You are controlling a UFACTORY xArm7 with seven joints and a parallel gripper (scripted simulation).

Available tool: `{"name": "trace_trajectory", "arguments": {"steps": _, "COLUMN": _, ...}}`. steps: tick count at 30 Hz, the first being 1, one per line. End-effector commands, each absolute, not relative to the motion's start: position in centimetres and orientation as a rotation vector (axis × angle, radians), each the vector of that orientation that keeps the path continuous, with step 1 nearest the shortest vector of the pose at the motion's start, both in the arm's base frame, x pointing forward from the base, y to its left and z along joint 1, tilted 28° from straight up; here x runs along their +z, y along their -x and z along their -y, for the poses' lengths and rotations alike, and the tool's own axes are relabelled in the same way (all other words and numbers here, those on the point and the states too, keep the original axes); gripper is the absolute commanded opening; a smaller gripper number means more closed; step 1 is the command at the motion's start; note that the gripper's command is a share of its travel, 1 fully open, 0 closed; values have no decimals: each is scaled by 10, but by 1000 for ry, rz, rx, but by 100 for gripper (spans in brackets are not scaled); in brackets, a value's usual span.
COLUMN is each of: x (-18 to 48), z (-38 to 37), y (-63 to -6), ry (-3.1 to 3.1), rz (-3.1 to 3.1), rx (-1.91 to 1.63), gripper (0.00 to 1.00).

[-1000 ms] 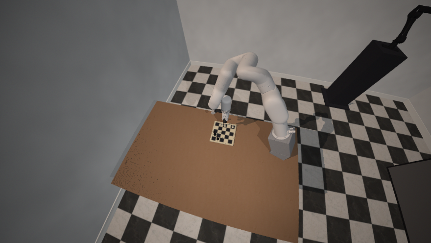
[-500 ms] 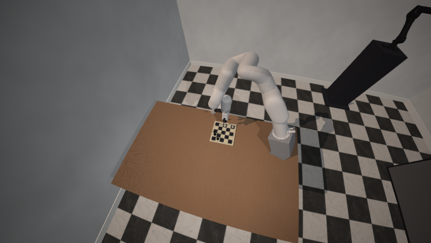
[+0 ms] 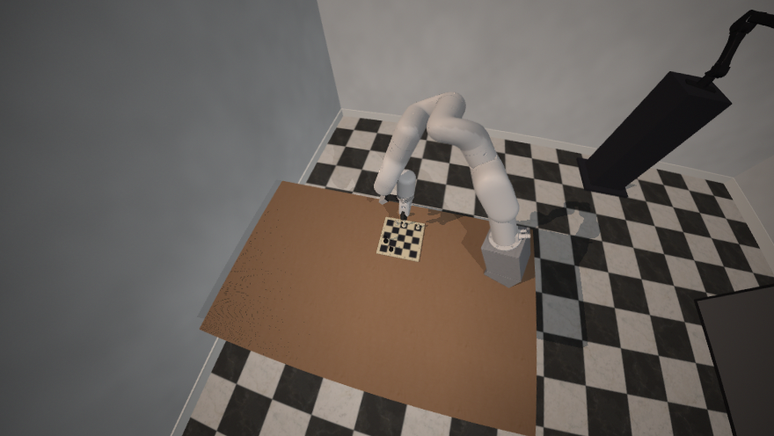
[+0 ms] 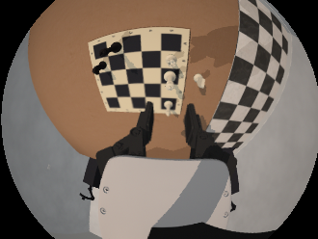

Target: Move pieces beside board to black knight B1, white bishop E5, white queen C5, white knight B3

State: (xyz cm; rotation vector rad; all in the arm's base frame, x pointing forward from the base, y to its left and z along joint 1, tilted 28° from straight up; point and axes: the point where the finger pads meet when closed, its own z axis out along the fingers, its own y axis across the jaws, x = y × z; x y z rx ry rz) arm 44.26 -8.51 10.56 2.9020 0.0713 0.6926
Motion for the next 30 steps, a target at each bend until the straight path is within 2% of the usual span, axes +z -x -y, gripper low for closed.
{"name": "trace_trajectory", "arguments": {"steps": 1, "x": 107, "z": 85, "y": -443, "ry": -2901, "rz": -71, "rx": 696, "gripper": 100}}
{"name": "trace_trajectory", "arguments": {"steps": 30, "x": 107, "z": 88, "y": -445, "ry": -2921, "rz": 66, "rx": 713, "gripper": 100}}
